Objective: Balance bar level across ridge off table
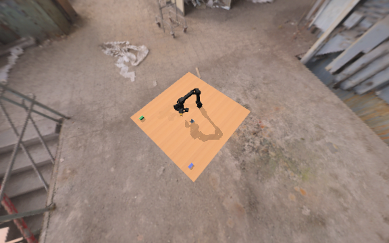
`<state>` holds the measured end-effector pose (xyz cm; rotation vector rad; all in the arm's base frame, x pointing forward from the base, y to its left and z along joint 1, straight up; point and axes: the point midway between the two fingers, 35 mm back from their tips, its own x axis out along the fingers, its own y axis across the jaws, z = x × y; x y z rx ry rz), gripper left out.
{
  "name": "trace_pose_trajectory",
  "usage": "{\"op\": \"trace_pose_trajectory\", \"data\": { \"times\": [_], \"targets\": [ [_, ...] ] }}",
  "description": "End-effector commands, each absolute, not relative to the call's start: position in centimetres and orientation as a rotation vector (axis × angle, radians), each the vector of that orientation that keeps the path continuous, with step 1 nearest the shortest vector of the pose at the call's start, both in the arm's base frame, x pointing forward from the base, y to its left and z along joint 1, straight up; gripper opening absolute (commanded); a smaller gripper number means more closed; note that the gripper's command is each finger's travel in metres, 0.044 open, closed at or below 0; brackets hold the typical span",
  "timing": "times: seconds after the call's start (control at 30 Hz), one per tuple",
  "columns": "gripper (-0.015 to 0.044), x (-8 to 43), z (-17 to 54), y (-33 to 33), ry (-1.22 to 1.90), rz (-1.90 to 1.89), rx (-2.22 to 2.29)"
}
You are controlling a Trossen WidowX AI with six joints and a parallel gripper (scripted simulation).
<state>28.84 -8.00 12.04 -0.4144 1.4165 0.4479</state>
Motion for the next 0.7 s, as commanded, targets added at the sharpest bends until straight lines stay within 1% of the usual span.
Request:
{"op": "trace_pose_trajectory", "data": {
  "times": [0.0,0.13,0.33,0.67],
  "targets": [
    [0.0315,28.6,12.0,-10.4,1.454,0.484,-0.493],
    [0.0315,28.3,11.8,-12.2,1.483,0.518,-0.546],
    [0.0315,28.2,11.7,-12.3,1.485,0.52,-0.548],
    [0.0315,28.3,7.3,-12.3,1.485,0.52,-0.548]
  ]
}}
